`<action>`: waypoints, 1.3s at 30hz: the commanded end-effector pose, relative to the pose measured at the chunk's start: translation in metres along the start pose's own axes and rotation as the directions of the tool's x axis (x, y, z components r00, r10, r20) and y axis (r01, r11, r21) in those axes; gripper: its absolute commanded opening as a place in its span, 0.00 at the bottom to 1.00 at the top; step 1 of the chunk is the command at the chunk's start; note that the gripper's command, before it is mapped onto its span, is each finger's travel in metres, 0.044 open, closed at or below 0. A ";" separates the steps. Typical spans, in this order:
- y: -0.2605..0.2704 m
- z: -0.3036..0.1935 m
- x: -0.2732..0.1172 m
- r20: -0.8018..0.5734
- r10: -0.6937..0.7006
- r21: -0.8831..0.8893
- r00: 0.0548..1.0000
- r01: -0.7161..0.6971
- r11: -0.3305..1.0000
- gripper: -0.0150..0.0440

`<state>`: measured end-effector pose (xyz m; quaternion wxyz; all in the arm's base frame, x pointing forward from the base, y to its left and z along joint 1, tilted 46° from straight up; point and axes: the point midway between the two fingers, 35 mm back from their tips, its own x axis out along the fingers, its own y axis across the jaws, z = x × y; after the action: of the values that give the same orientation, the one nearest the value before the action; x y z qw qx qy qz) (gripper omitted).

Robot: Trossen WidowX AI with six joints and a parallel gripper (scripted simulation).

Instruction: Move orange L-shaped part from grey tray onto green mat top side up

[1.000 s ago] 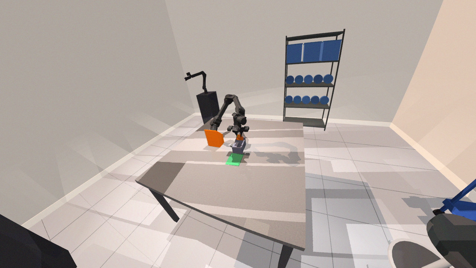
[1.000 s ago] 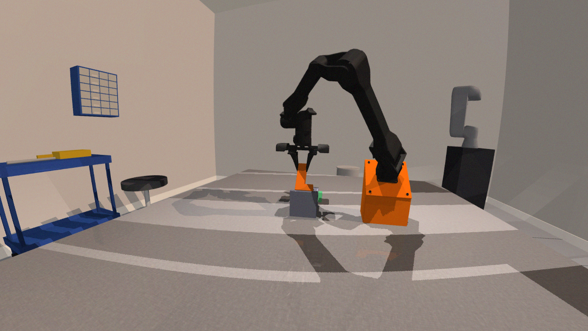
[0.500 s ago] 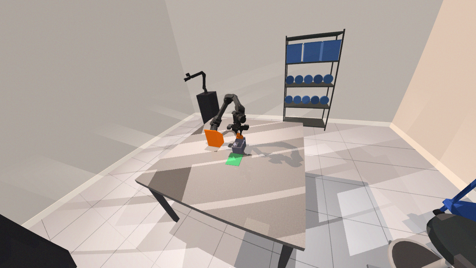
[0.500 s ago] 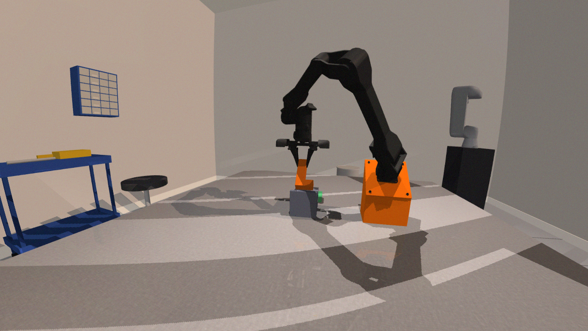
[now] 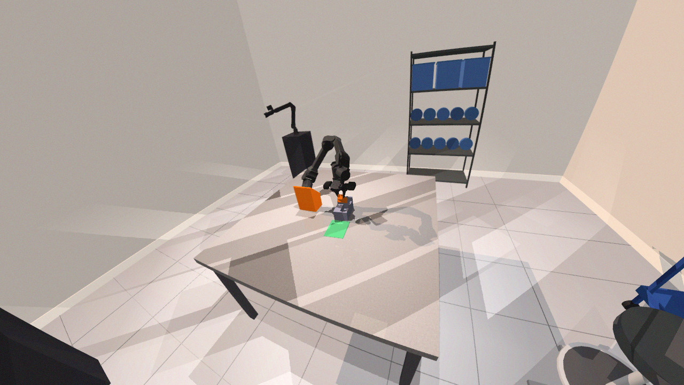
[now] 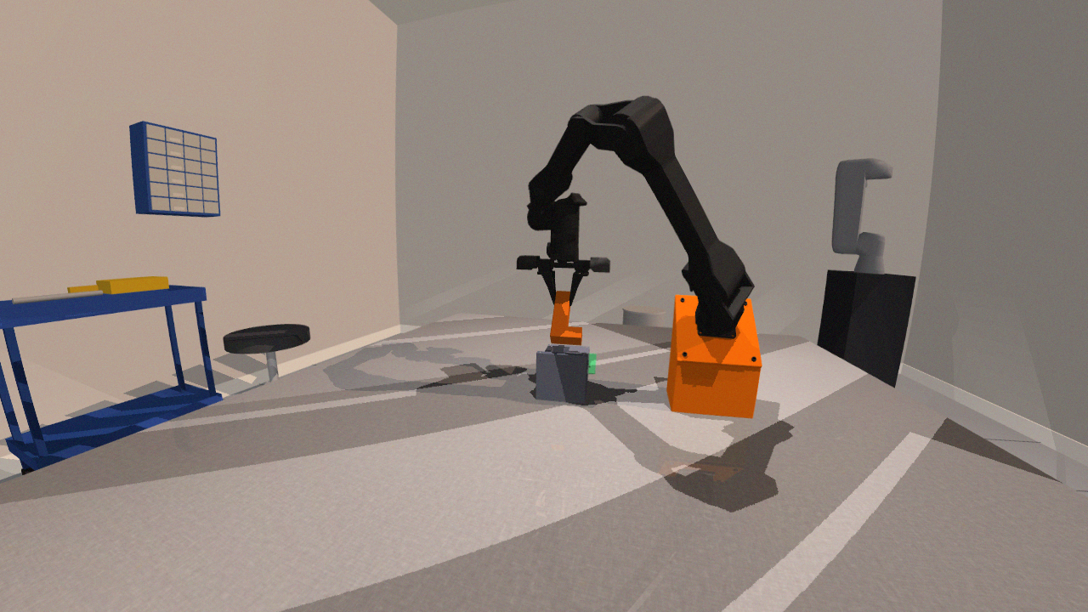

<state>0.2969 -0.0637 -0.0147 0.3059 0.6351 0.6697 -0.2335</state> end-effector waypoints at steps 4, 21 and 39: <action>-0.003 0.032 0.001 0.004 -0.003 -0.003 1.000 0.003 1.000 0.25; -0.010 0.109 -0.001 0.009 -0.002 -0.004 1.000 0.003 1.000 0.25; -0.014 0.126 0.012 0.010 -0.002 -0.005 1.000 0.002 1.000 0.25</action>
<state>0.2985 -0.1504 -0.1078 0.3147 0.6331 0.6670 -0.2351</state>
